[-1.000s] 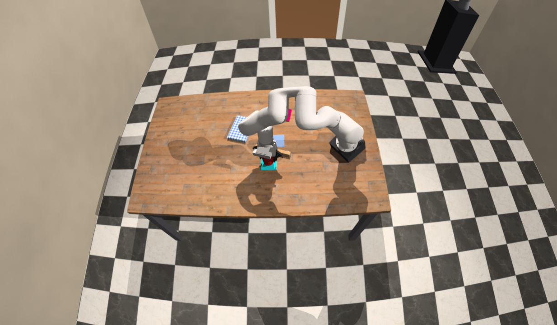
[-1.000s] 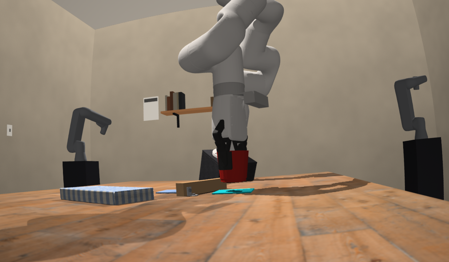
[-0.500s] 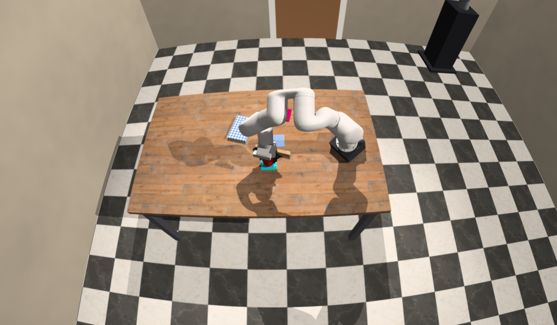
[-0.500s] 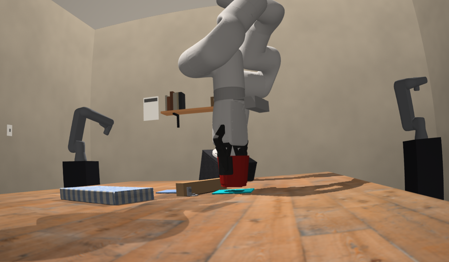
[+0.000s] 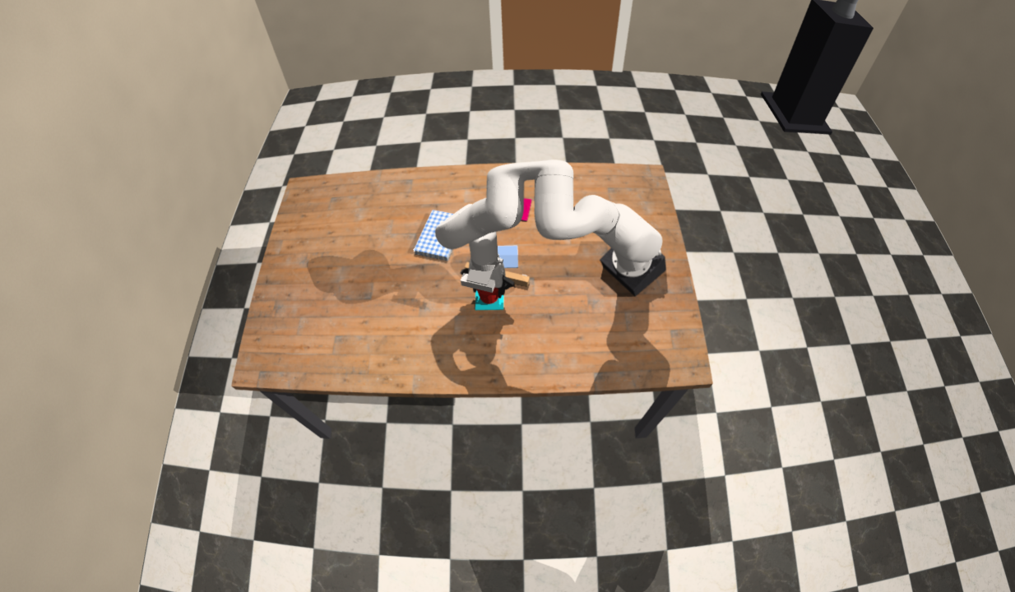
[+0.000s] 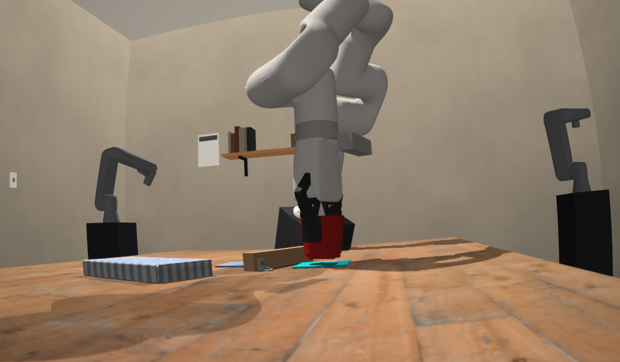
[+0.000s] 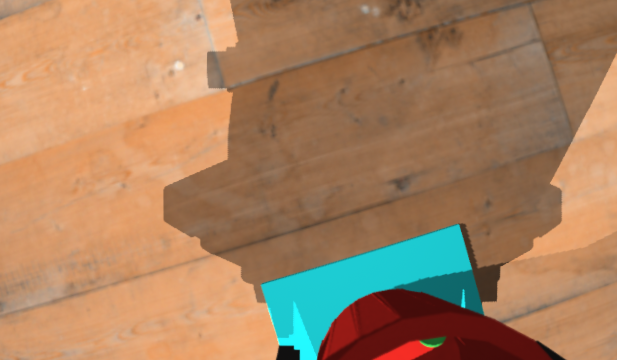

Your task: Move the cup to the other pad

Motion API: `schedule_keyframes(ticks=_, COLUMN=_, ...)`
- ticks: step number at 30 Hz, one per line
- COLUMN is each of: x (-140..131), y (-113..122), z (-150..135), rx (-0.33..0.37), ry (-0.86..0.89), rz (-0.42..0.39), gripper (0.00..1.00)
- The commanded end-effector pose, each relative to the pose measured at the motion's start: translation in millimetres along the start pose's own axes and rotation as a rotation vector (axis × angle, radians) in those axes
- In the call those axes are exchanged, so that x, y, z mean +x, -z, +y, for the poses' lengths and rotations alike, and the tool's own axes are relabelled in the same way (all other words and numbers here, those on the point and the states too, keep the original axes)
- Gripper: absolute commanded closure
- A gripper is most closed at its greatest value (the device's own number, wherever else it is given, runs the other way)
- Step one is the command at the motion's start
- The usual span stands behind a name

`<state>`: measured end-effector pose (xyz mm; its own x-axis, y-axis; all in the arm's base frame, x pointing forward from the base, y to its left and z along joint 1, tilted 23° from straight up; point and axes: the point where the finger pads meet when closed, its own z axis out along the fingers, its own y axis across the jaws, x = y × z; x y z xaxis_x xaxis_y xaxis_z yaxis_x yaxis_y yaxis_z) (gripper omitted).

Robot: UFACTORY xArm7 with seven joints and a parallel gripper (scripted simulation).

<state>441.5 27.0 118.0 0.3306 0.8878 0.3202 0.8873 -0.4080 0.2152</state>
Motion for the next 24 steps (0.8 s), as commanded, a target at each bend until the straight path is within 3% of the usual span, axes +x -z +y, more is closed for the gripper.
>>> schedule_keyframes(ticks=1, x=0.0, y=-0.5, z=1.2, rx=-0.003, ry=-0.001, rz=0.001, gripper=0.15)
schedule_keyframes(ticks=24, x=-0.1, y=-7.3, z=1.2, rx=-0.003, ry=-0.001, rz=0.001, gripper=0.15)
